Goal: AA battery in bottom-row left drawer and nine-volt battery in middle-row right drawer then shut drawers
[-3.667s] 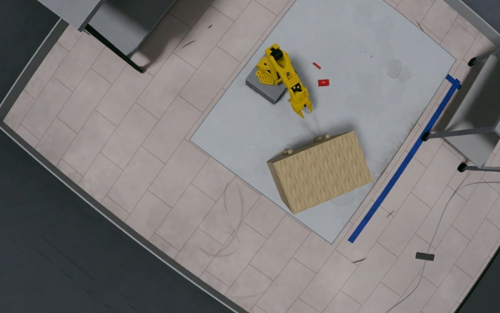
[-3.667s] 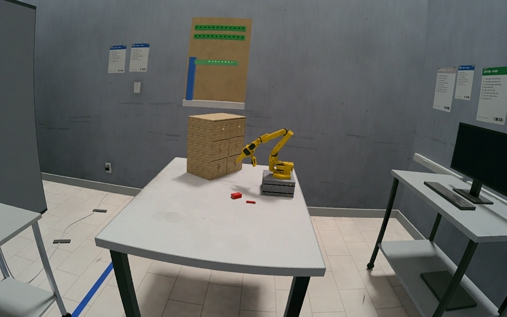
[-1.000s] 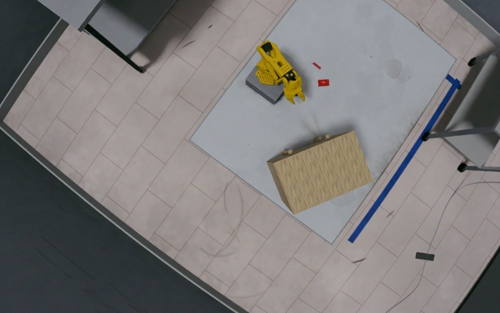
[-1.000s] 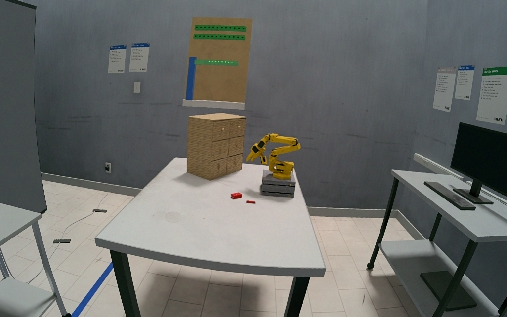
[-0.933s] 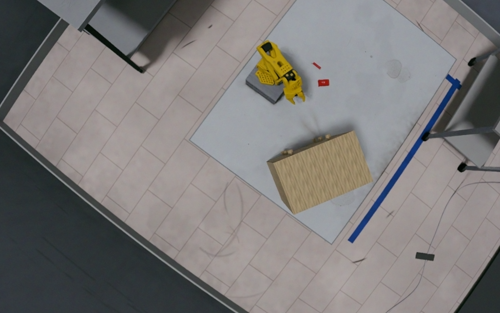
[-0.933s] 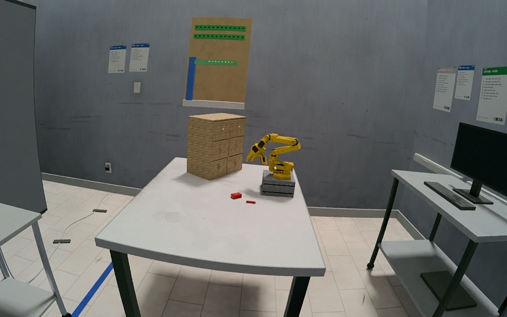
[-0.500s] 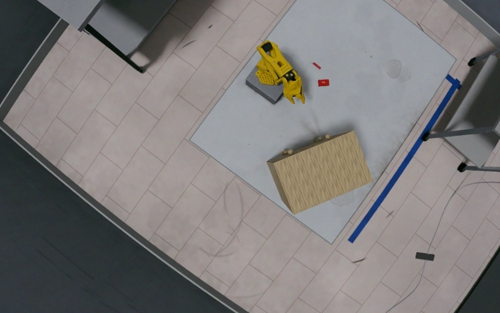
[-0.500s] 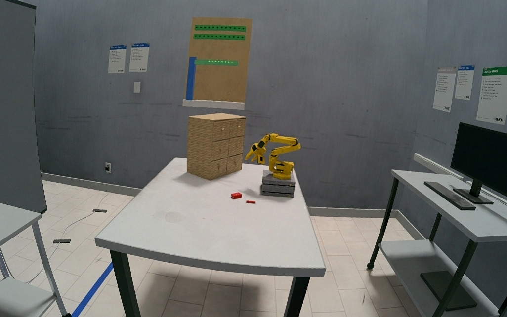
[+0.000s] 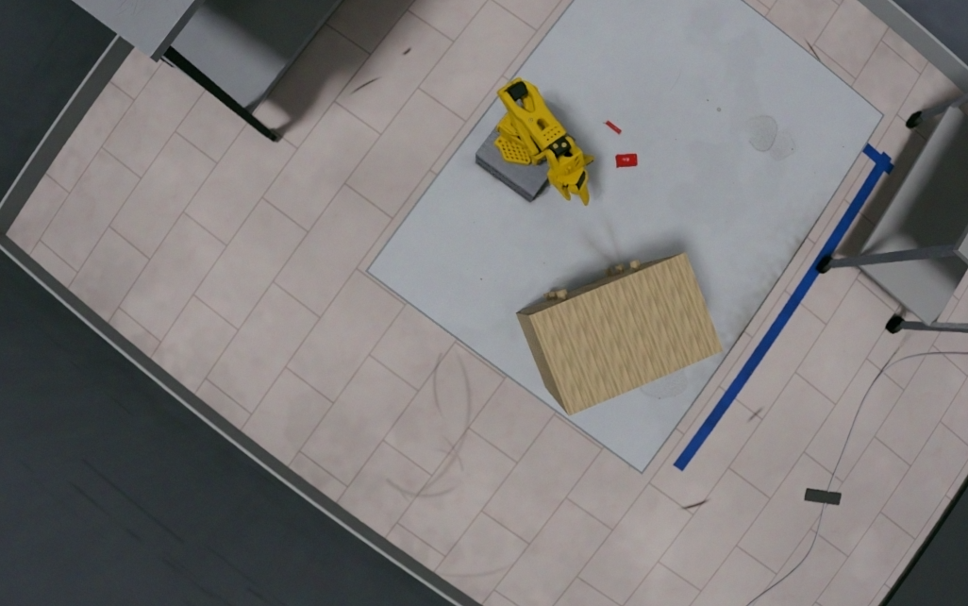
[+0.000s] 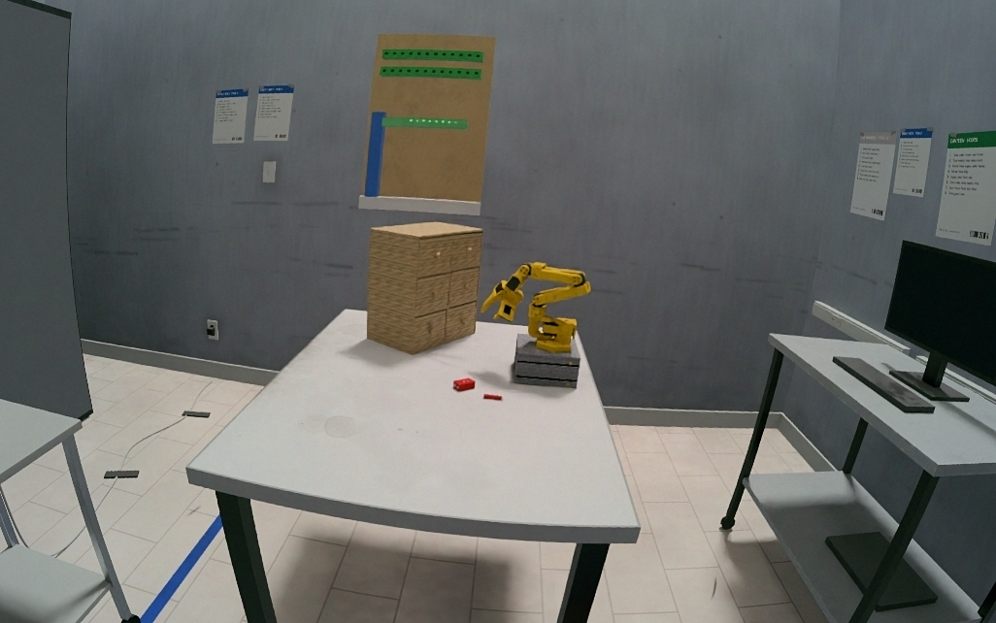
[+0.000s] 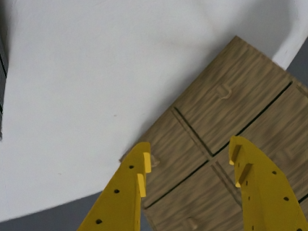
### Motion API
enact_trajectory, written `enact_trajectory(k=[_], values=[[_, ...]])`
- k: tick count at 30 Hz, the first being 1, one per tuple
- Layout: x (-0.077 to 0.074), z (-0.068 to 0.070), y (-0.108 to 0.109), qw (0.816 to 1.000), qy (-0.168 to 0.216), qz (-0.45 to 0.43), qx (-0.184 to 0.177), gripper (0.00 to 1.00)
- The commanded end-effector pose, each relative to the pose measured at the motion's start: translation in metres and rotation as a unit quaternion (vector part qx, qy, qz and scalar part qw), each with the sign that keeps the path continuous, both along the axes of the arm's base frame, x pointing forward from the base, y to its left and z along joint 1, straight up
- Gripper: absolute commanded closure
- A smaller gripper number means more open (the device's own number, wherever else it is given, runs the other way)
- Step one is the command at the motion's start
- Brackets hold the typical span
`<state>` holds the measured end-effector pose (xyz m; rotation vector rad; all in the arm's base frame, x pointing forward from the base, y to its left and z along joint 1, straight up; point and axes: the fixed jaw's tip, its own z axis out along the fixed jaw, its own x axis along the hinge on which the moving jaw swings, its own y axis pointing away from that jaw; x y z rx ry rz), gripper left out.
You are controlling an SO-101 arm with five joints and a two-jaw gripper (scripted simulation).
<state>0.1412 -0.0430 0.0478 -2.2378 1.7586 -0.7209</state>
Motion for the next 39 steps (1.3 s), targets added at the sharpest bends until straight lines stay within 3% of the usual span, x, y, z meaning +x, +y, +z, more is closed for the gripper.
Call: enact_trajectory(k=[1, 19, 39], values=[[-0.0036, -0.0038, 0.0002, 0.999, 0.003, -0.039, 0.022, 0.79], [-0.0039, -0.0042, 0.0013, 0.973, -0.022, -0.202, 0.11, 0.79], [-0.0031, -0.0039, 0.0024, 0.896, -0.053, -0.387, 0.21, 0.79]])
